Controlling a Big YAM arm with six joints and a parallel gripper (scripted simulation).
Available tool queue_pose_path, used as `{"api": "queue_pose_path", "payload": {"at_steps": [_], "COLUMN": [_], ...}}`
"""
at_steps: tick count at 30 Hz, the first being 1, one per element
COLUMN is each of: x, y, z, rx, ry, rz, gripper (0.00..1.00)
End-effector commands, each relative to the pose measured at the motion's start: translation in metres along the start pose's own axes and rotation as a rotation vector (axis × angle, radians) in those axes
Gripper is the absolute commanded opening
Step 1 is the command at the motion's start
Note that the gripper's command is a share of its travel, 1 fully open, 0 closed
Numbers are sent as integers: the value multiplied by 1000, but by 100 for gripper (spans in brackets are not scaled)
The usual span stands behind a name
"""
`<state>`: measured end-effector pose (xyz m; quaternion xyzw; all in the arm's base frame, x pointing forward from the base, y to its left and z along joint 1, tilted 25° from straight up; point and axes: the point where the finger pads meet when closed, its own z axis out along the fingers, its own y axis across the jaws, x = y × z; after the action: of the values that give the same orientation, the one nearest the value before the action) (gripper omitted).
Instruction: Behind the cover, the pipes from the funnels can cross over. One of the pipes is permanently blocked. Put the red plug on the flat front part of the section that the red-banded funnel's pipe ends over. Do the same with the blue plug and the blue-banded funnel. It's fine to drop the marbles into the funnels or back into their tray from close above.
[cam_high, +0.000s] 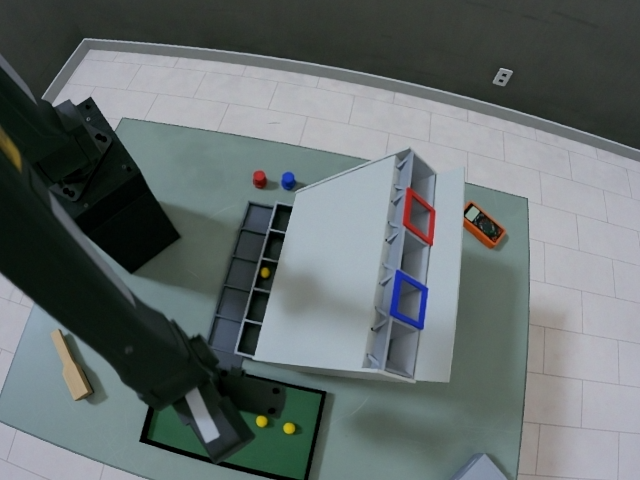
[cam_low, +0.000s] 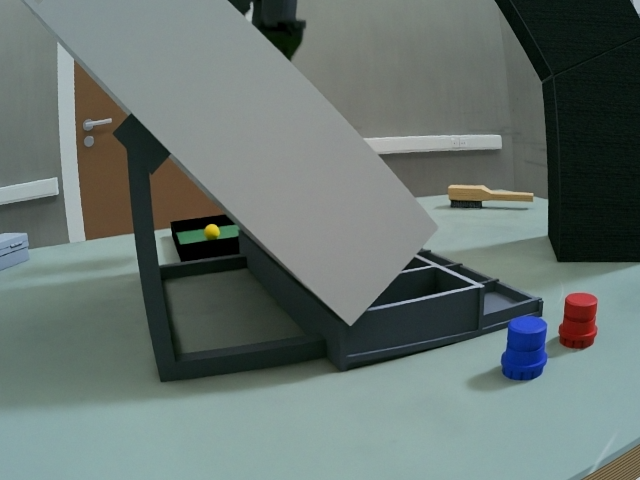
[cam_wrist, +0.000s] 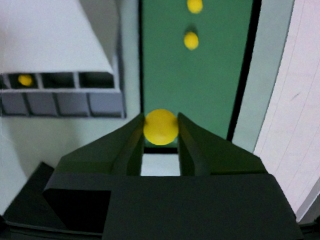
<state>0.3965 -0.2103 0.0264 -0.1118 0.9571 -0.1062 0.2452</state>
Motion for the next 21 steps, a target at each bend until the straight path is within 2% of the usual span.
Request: {"api": "queue_pose_path", "payload": {"at_steps": [1,4,6,21], "x": [-25,-39,-39,-95], "y": [14,31,31,105], "z": [-24,-44,-44,-131], "rx": [18,19,19,12], "ry": [-67,-113,-113,-300], "rz": [19,19,19,19], "gripper": [0,0,0,0]}}
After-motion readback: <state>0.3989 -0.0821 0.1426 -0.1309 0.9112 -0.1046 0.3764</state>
